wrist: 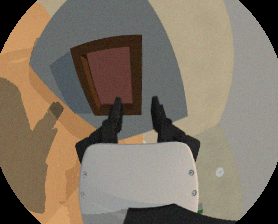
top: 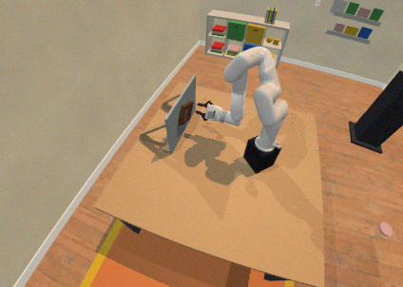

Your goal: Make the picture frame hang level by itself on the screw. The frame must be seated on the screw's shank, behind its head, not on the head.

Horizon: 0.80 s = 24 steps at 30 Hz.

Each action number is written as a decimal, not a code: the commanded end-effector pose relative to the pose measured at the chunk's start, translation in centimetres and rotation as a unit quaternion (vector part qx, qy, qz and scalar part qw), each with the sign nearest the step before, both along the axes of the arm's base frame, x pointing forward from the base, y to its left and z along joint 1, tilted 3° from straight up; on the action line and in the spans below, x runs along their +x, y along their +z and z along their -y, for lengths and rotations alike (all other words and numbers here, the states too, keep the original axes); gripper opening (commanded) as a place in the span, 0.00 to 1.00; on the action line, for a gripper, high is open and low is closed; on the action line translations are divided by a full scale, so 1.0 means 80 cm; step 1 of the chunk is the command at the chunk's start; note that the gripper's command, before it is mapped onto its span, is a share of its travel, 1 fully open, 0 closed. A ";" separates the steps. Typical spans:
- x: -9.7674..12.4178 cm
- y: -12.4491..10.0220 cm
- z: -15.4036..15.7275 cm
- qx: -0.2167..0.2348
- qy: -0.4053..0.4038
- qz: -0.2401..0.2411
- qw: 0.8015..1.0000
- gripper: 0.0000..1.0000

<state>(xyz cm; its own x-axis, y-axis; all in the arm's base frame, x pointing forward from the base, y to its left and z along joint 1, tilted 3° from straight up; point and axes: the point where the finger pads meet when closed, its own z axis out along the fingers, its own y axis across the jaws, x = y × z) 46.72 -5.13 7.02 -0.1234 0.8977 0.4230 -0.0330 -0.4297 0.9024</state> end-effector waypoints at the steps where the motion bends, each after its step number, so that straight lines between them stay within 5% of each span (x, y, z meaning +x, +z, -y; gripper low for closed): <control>1: 0.001 0.001 0.000 0.000 0.000 0.001 1.000 0.50; 24: 0.008 0.002 0.000 0.000 0.000 0.001 1.000 0.50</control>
